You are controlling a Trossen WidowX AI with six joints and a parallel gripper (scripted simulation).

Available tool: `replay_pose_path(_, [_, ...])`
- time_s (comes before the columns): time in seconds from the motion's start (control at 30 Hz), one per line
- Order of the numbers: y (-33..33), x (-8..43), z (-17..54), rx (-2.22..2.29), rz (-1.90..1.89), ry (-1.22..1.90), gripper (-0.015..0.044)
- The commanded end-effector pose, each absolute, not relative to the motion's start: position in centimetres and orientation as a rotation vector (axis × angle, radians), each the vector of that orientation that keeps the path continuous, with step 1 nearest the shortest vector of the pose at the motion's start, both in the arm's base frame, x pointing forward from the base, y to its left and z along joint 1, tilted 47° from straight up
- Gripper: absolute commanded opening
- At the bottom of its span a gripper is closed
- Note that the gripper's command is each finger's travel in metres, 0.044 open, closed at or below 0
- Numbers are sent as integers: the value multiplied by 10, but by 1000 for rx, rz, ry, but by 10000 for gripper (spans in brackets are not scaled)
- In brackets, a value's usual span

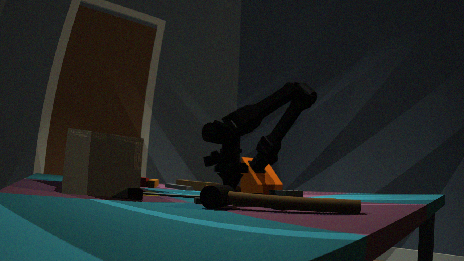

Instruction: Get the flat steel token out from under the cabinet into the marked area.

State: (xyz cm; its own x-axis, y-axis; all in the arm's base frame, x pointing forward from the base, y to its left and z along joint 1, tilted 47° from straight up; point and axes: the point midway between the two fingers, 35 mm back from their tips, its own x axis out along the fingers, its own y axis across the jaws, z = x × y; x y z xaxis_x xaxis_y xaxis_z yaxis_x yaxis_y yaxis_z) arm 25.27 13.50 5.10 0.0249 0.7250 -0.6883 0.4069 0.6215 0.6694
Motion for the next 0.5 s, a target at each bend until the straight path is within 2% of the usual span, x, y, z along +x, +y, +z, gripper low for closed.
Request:
replay_pose_path(0.0, [135, 253, 53, 937, 353, 1582, 0])
replay_pose_path(0.47, [136, 252, 53, 851, 437, 1546, 0])
